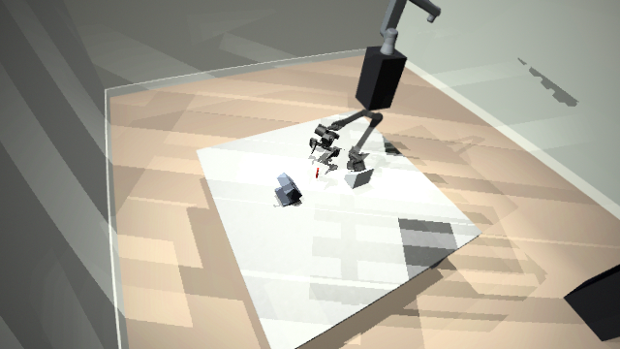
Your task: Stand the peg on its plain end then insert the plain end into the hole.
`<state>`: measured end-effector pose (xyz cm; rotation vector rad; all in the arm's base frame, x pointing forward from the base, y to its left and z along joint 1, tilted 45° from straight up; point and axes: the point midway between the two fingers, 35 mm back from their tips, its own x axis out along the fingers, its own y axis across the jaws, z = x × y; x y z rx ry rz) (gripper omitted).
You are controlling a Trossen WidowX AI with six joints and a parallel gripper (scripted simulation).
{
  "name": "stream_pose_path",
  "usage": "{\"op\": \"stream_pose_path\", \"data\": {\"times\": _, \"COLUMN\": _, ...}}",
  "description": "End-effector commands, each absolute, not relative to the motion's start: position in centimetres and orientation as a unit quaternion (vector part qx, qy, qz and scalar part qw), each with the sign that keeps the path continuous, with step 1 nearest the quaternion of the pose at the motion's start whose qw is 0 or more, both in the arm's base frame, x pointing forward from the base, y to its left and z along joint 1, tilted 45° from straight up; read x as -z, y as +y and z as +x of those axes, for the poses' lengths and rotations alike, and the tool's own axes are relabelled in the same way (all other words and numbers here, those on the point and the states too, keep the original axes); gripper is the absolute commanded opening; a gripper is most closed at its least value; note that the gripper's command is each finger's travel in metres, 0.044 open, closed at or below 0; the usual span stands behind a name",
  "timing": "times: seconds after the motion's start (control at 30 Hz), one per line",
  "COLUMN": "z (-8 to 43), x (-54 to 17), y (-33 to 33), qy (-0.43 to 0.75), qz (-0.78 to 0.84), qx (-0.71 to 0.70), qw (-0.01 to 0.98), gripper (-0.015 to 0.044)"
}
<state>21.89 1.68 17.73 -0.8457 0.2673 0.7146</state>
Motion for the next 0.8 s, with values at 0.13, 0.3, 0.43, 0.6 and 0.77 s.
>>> {"op": "stream_pose_path", "data": {"times": 0.13, "z": 20.3, "x": -20.6, "y": 4.1, "qy": 0.106, "qz": -0.391, "qx": -0.325, "qw": 0.854, "gripper": 0.0440}}
{"op": "stream_pose_path", "data": {"times": 0.3, "z": 20.6, "x": -20.3, "y": 3.9, "qy": 0.124, "qz": -0.383, "qx": -0.321, "qw": 0.857, "gripper": 0.0440}}
{"op": "stream_pose_path", "data": {"times": 0.43, "z": 20.9, "x": -19.9, "y": 3.6, "qy": 0.151, "qz": -0.371, "qx": -0.317, "qw": 0.860, "gripper": 0.0440}}
{"op": "stream_pose_path", "data": {"times": 0.6, "z": 21.2, "x": -18.7, "y": 3.3, "qy": 0.217, "qz": -0.342, "qx": -0.314, "qw": 0.858, "gripper": 0.0440}}
{"op": "stream_pose_path", "data": {"times": 0.77, "z": 21.5, "x": -17.2, "y": 2.9, "qy": 0.296, "qz": -0.315, "qx": -0.306, "qw": 0.848, "gripper": 0.0440}}
